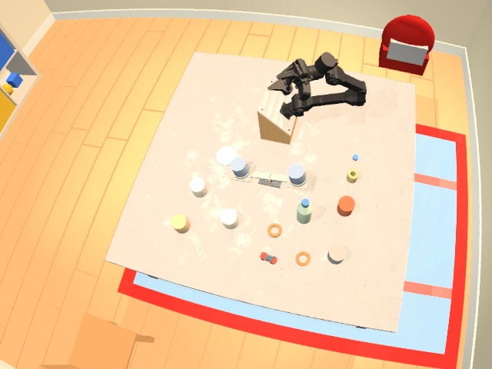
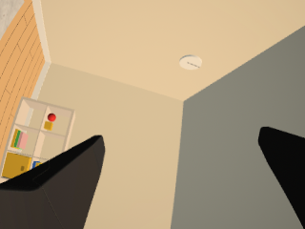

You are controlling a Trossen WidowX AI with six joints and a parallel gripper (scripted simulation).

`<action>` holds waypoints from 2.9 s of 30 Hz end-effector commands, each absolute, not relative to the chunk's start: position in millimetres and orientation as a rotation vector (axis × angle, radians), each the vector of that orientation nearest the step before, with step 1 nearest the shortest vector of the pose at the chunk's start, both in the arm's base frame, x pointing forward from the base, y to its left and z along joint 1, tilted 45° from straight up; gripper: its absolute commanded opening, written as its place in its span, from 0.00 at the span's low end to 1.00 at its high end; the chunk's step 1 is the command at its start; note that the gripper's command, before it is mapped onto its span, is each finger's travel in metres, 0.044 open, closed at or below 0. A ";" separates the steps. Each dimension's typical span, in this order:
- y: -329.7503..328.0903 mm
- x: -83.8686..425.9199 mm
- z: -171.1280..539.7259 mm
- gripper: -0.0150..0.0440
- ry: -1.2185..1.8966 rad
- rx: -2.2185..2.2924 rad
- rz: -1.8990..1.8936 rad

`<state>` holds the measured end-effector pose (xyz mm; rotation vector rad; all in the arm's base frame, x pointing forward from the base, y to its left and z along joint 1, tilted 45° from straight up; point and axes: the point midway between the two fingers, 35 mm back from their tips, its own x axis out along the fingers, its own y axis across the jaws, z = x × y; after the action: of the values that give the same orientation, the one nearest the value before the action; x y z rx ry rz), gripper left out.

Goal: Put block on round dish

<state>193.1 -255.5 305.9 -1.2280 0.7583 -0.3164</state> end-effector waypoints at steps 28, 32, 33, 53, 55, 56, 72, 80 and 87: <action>-186.4 202.5 144.4 1.00 0.769 -0.328 0.153; -172.9 200.8 131.6 1.00 0.769 -0.198 0.195; -169.4 200.3 128.7 1.00 0.769 -0.165 0.205; -102.7 189.0 96.3 1.00 0.764 0.515 0.353; -96.7 187.9 95.5 1.00 0.763 0.586 0.362; -93.8 187.4 95.2 1.00 0.762 0.621 0.366; -97.3 200.1 85.5 1.00 0.795 0.528 0.498; -107.6 219.4 69.4 1.00 0.817 0.306 0.661; -113.8 237.7 51.1 1.00 0.817 0.114 0.811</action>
<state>230.1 -110.8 58.1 0.1918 0.8167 0.7560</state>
